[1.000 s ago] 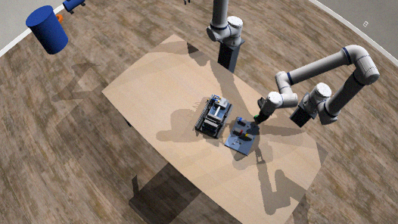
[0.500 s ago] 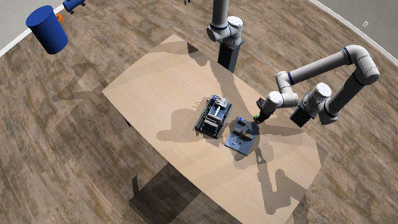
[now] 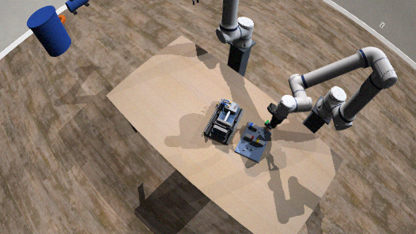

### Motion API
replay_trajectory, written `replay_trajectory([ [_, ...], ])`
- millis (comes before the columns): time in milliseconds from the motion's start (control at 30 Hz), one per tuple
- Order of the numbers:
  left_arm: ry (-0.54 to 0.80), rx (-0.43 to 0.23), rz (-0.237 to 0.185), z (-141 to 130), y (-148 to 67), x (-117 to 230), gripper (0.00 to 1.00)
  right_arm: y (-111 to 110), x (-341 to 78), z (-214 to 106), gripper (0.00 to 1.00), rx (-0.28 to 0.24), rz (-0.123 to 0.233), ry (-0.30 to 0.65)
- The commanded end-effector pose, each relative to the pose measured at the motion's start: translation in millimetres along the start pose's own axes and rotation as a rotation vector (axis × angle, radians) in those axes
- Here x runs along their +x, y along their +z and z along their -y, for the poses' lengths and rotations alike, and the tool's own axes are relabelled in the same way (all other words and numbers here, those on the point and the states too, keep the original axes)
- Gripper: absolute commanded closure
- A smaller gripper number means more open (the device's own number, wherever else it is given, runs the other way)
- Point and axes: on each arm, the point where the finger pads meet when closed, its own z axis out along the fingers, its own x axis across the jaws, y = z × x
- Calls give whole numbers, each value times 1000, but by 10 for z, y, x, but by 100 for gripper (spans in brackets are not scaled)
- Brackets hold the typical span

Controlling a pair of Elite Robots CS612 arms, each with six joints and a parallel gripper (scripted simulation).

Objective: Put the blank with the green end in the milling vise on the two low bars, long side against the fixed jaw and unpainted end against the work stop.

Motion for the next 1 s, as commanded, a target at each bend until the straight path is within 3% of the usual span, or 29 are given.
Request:
replay_trajectory([
  [0,-61,0,2,4,-9,-5,100,-10,-2,-8,0,-2,0,0],
  [600,-279,0,2,4,-9,-5,100,-10,-2,-8,0,-2,0,0],
  [967,-332,0,2,4,-9,-5,100,-10,-2,-8,0,-2,0,0],
])
